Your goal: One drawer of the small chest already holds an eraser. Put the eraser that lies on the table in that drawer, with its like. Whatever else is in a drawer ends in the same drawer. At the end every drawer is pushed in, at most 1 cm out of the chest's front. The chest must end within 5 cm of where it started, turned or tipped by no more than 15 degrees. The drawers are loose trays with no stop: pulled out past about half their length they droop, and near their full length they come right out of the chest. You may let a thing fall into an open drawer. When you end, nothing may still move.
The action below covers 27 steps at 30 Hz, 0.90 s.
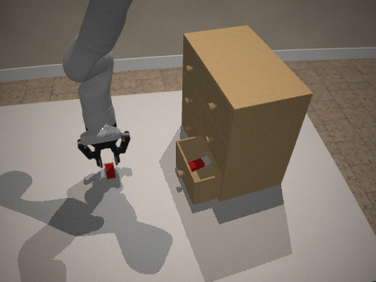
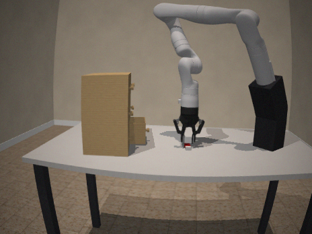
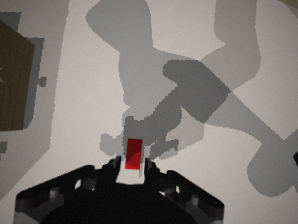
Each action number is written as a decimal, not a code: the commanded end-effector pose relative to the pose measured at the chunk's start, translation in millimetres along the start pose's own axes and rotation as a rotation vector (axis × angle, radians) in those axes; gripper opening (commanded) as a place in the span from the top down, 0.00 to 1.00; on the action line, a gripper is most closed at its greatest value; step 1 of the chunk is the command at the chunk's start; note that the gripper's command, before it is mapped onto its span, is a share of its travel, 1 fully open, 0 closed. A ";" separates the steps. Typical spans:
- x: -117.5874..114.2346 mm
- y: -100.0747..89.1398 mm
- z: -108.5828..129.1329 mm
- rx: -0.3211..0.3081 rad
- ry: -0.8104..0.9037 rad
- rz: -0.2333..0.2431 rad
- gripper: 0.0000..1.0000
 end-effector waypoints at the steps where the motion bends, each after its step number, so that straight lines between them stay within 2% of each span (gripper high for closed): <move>1: -0.3 1.0 0.1 0.000 0.000 0.001 0.62; 12: -0.3 18.8 0.1 0.000 0.000 0.001 0.62; 27: -0.3 19.5 0.1 0.000 0.000 0.001 0.62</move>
Point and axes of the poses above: the point where the finger pads meet when closed, its own y axis out along the fingers, its own x axis across the jaws, z = x × y, the point moved 2 cm from there along -y, back along the fingers, and after that the axes turned 15 degrees about y, right-handed, at the moved point
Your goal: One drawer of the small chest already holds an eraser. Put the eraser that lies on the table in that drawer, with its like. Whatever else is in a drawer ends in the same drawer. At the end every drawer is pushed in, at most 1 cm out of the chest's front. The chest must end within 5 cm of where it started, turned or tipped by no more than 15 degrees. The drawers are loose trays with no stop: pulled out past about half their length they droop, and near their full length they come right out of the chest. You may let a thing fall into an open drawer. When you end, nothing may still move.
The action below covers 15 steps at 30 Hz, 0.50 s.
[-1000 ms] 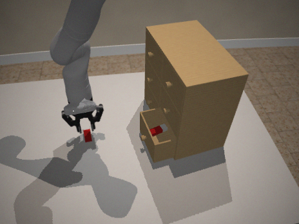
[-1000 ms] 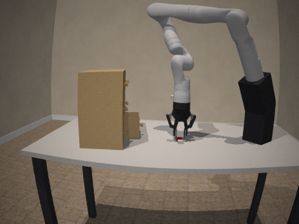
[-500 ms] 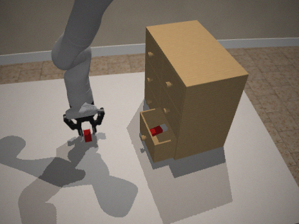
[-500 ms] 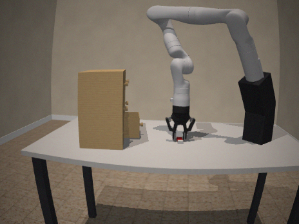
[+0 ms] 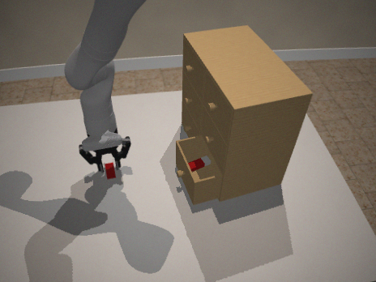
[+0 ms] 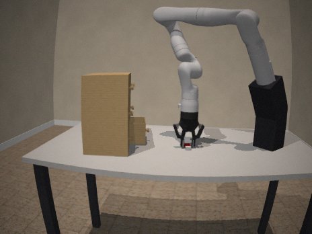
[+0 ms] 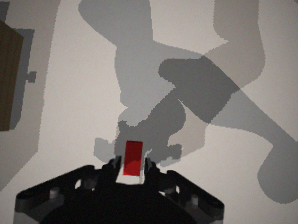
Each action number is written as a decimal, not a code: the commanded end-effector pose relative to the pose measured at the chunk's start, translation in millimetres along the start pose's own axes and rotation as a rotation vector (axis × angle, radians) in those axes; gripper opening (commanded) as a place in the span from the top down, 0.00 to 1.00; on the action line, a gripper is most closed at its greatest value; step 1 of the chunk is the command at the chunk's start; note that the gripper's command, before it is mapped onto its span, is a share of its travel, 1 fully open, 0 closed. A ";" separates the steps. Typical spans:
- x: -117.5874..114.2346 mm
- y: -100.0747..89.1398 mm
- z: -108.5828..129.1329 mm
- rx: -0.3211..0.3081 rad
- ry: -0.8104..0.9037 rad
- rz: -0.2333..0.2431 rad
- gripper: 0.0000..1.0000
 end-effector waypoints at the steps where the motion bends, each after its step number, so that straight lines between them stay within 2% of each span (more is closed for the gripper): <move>1: -0.4 -0.3 0.1 0.000 0.000 0.001 0.62; 10: -0.4 -0.3 0.1 0.000 0.000 0.001 0.62; 11: -0.4 -0.3 0.1 0.000 0.000 0.001 0.81; 15: -0.4 -0.3 0.1 0.000 0.000 0.001 0.81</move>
Point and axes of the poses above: the point where the finger pads meet when closed, its own y axis out along the fingers, its own x axis across the jaws, z = x × y, the point moved 2 cm from there along -y, back along the fingers, and after that the axes turned 15 degrees about y, right-handed, at the moved point
